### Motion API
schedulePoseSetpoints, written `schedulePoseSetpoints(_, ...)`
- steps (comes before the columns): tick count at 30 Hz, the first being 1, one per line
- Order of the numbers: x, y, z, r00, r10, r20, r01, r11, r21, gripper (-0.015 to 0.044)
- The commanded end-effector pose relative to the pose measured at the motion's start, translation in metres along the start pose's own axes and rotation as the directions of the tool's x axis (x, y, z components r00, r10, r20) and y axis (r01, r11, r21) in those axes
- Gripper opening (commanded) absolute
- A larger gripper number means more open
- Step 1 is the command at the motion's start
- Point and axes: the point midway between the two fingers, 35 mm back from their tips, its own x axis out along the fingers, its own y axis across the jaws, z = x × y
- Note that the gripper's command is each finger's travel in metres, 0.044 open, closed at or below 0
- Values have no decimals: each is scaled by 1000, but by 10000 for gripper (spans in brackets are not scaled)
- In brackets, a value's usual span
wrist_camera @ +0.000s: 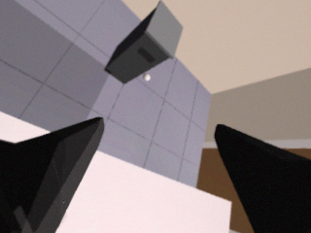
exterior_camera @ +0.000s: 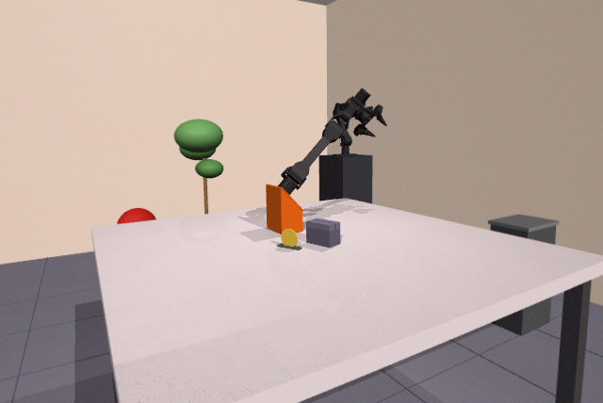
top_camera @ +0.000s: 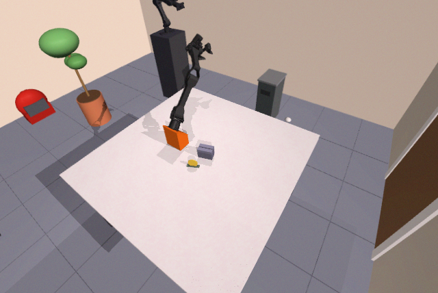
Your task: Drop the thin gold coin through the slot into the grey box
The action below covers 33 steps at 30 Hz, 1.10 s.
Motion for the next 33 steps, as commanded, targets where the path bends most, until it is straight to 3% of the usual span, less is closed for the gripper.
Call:
schedulePoseSetpoints(1,1,1,0,1000,-3,-1,3,1000,-5,374)
schedulePoseSetpoints(9,64,19,-19,992,-122,-34,112,971,-210,164)
schedulePoseSetpoints(21,179,27,-102,961,-230,-157,118,847,-518,161)
schedulePoseSetpoints(33,270,-9,-251,882,-272,-386,-68,736,-673,161)
